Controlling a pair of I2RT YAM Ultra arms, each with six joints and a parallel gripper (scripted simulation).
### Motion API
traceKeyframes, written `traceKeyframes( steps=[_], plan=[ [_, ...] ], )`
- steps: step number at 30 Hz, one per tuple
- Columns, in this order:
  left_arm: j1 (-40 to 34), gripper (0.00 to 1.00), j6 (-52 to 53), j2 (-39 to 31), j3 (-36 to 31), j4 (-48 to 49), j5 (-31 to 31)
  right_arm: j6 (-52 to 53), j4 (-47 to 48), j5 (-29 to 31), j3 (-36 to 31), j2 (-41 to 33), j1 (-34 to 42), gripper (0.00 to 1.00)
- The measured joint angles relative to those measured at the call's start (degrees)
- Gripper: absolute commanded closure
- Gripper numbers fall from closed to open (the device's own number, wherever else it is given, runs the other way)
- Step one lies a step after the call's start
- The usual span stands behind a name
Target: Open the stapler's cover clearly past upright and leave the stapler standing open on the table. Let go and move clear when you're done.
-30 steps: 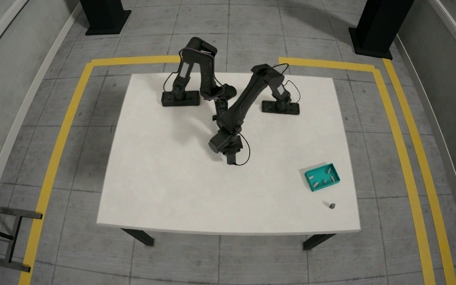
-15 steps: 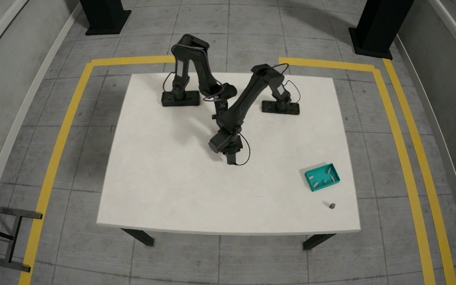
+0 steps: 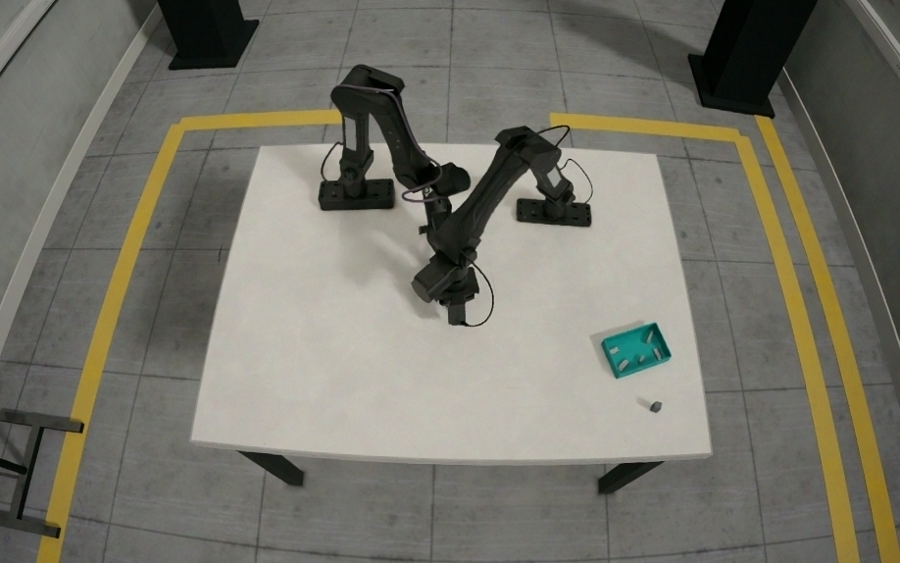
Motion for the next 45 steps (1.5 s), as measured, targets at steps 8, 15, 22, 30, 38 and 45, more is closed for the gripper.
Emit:
traceKeyframes(
  steps=[8, 15, 22, 30, 38, 45],
  plan=[
    [0.0, 0.45, 0.3, -0.1, -0.1, 0.0, 0.0, 0.1, -0.1, 0.0, 0.0, 0.0, 0.0, 0.83],
    [0.6, 0.45, 0.7, -1.6, -0.7, 0.0, 0.0, 0.2, -0.1, 0.0, 0.0, 0.0, 0.0, 0.83],
    [0.7, 0.45, 0.7, -3.0, -0.3, -1.4, 0.0, 0.2, -0.1, 0.0, 0.0, 0.0, 0.0, 0.83],
    [0.7, 0.45, 0.5, -3.3, 5.4, -6.8, 0.0, 0.2, -0.1, 0.0, 0.0, 0.0, 0.0, 0.83],
    [0.3, 0.45, 0.3, -5.2, 11.8, -13.1, 0.0, 0.2, -0.1, 0.0, 0.0, 0.0, 0.0, 0.83],
    [0.0, 0.45, 0.4, -4.7, 11.8, -15.1, -0.7, 0.2, -0.1, 0.0, 0.0, 0.0, 0.0, 0.83]
  ],
)
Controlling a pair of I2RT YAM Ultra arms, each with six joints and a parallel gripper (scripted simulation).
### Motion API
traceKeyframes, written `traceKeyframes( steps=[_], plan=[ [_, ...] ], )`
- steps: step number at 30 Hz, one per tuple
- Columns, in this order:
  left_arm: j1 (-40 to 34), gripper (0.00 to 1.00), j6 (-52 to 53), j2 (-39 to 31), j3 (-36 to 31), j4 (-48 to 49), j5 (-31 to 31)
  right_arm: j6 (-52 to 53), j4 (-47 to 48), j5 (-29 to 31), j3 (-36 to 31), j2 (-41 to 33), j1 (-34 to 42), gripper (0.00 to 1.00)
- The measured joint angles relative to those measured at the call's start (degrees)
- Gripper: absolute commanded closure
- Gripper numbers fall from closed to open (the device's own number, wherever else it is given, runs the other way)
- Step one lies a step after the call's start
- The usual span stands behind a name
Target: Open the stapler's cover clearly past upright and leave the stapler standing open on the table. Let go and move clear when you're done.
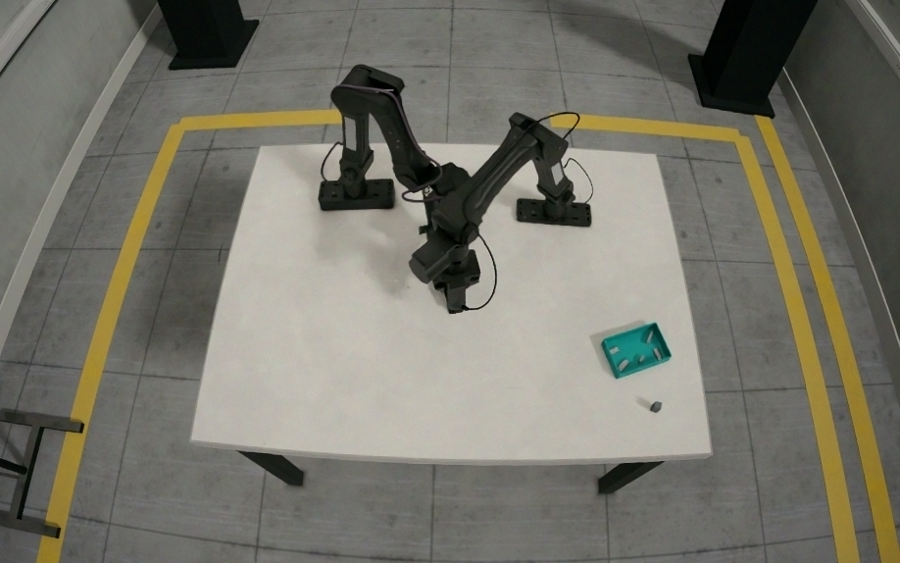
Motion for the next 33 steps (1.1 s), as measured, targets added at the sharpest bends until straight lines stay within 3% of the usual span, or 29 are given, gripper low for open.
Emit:
traceKeyframes(
  steps=[8, 21, 33],
  plan=[
    [0.1, 0.45, 2.4, -3.8, -3.0, 1.1, -7.1, 0.0, 0.0, 0.0, 0.0, 0.0, 0.0, 0.83],
    [4.3, 0.45, 14.5, -28.6, -12.1, 9.0, -22.5, 0.0, 0.0, 0.0, 0.0, 0.0, 0.0, 0.83],
    [13.5, 0.45, 35.0, -45.7, -22.3, 27.9, -25.7, 0.0, 0.0, 0.0, 0.0, 0.0, 0.0, 0.83]
  ],
)
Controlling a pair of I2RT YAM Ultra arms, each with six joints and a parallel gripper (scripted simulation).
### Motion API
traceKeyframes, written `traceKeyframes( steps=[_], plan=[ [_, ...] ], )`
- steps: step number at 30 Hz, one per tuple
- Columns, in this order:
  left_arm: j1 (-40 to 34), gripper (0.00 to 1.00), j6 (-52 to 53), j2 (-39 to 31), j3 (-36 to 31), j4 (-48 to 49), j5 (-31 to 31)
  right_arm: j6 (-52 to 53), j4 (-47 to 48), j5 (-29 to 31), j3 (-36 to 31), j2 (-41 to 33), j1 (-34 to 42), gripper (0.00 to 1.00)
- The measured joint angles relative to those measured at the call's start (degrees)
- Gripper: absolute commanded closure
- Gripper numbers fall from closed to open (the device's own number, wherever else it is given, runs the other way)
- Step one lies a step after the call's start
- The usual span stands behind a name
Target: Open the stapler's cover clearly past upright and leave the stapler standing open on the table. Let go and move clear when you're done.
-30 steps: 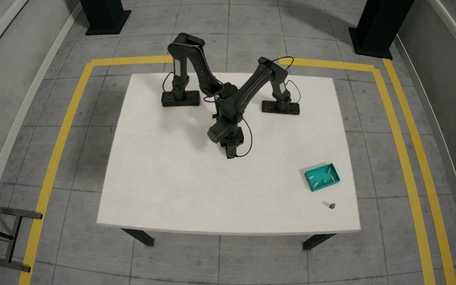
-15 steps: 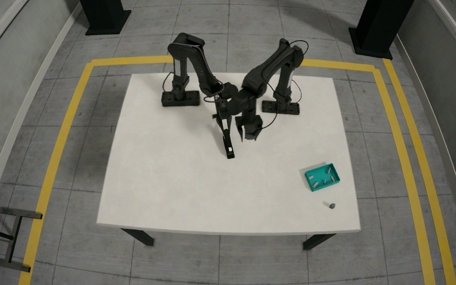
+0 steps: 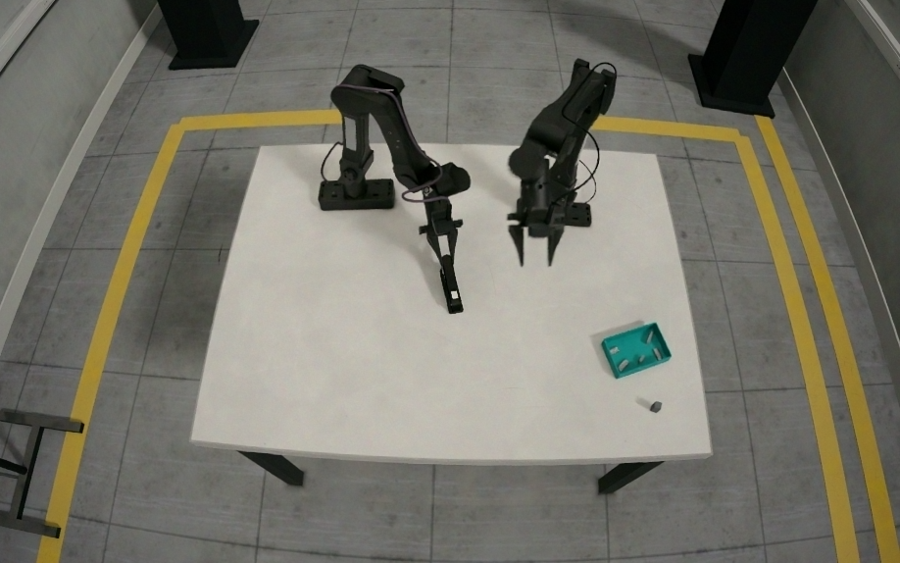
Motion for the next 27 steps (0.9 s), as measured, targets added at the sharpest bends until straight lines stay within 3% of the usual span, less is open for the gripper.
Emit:
traceKeyframes(
  steps=[5, 13, 20, 27],
  plan=[
    [5.4, 0.45, 8.4, -4.4, -3.0, 9.6, 2.6, 0.0, 0.0, 0.0, 0.0, 0.0, 0.0, 0.83],
    [15.9, 0.45, 17.8, -7.8, -8.5, 23.9, 12.4, 0.0, 0.0, 0.0, 0.0, 0.0, 0.0, 0.83],
    [24.4, 0.45, 21.2, -8.3, -10.5, 33.9, 20.9, 0.0, 0.0, 0.0, 0.0, 0.0, 0.0, 0.83],
    [26.9, 0.45, 21.6, -8.1, -10.7, 38.4, 24.8, 0.0, 0.0, 0.0, 0.0, 0.0, 0.0, 0.83]
  ],
)
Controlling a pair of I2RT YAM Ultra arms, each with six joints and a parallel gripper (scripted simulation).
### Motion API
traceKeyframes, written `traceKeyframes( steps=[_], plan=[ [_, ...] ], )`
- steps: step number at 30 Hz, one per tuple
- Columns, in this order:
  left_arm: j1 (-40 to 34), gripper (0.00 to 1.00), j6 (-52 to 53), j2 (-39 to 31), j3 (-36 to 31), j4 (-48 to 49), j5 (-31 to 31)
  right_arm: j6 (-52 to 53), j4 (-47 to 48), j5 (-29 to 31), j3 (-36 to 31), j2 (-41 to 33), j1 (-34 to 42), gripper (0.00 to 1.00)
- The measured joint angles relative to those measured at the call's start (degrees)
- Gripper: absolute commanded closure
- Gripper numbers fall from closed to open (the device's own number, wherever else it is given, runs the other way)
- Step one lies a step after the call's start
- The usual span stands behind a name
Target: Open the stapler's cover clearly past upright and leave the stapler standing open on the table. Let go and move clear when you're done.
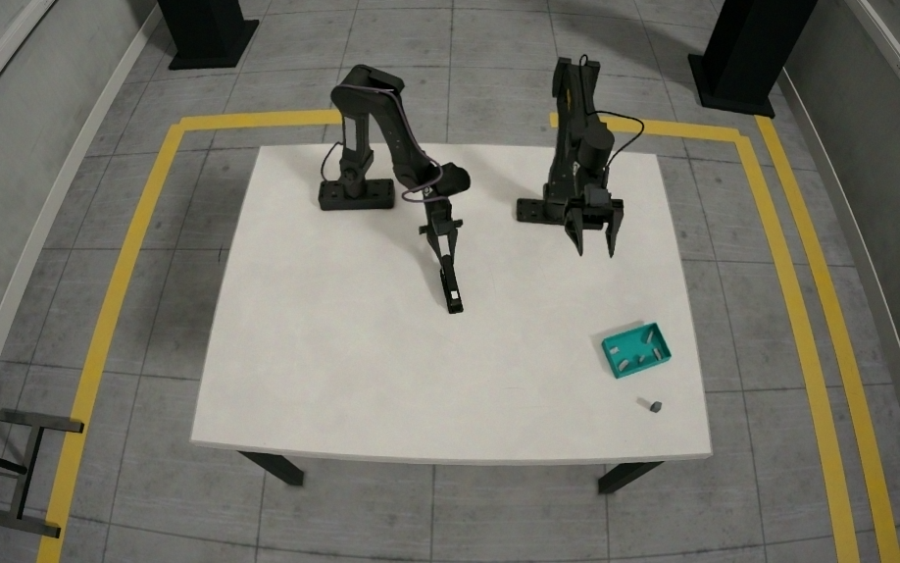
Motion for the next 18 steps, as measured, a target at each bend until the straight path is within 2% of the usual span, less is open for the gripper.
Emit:
traceKeyframes(
  steps=[4, 18],
  plan=[
    [0.3, 0.45, 0.0, 0.4, 0.0, 0.4, 0.5, 0.2, -1.9, -0.5, 0.5, -0.9, -0.3, 0.83],
    [0.3, 0.45, 0.0, 0.4, 0.0, 0.7, 1.0, 2.2, -22.7, -8.5, 7.7, -8.3, -4.3, 0.83]
  ],
)
